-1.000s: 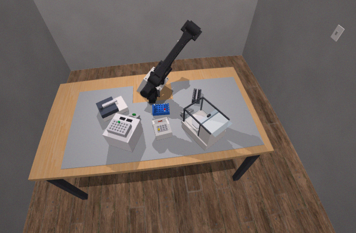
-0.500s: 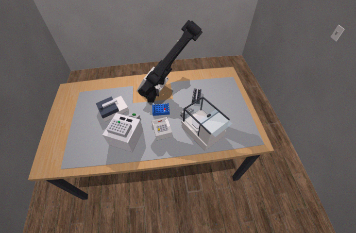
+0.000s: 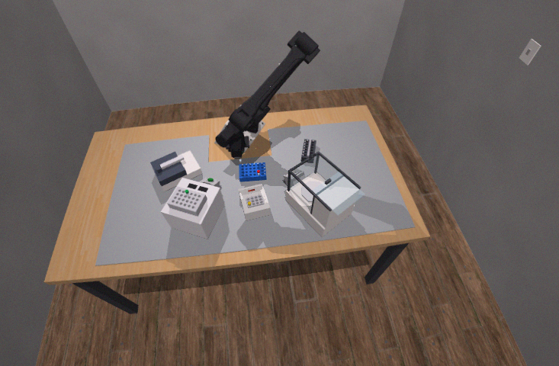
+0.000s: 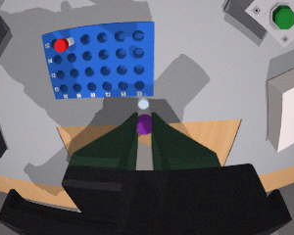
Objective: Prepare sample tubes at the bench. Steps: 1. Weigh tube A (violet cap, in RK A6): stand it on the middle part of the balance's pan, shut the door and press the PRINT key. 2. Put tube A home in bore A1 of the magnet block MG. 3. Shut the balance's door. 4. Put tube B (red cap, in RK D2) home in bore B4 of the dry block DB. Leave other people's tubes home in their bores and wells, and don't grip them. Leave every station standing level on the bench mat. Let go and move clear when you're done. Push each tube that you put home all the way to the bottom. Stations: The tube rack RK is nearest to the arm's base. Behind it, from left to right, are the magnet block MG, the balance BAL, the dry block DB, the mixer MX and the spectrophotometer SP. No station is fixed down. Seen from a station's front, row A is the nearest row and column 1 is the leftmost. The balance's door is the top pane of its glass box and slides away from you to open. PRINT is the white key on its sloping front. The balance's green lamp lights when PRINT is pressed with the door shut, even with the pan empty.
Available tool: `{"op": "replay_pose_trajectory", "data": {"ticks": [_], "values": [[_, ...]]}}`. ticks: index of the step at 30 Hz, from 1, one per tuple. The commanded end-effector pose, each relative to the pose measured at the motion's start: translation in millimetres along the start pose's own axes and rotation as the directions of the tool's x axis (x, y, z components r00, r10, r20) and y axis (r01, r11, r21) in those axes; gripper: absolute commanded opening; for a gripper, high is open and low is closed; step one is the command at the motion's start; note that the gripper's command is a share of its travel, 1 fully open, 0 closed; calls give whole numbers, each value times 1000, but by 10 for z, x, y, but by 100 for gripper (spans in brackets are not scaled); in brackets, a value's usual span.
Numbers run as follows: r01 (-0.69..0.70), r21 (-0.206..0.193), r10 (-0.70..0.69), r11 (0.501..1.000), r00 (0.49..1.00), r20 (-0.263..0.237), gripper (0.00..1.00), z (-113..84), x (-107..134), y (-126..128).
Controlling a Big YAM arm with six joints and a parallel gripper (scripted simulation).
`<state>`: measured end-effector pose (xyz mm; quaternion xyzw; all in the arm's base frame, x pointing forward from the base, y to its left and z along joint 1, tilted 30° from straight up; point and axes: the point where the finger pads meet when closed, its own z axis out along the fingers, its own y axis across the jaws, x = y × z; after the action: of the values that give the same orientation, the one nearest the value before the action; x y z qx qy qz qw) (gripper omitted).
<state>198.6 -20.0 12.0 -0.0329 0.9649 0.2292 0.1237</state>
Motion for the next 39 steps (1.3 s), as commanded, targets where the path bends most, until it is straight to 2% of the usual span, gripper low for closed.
{"op": "replay_pose_trajectory", "data": {"ticks": [1,39], "values": [[25,5,-25,1000,1000,5,9,-78,-58,1],[17,5,-17,1000,1000,6,9,-63,-71,-13]]}}
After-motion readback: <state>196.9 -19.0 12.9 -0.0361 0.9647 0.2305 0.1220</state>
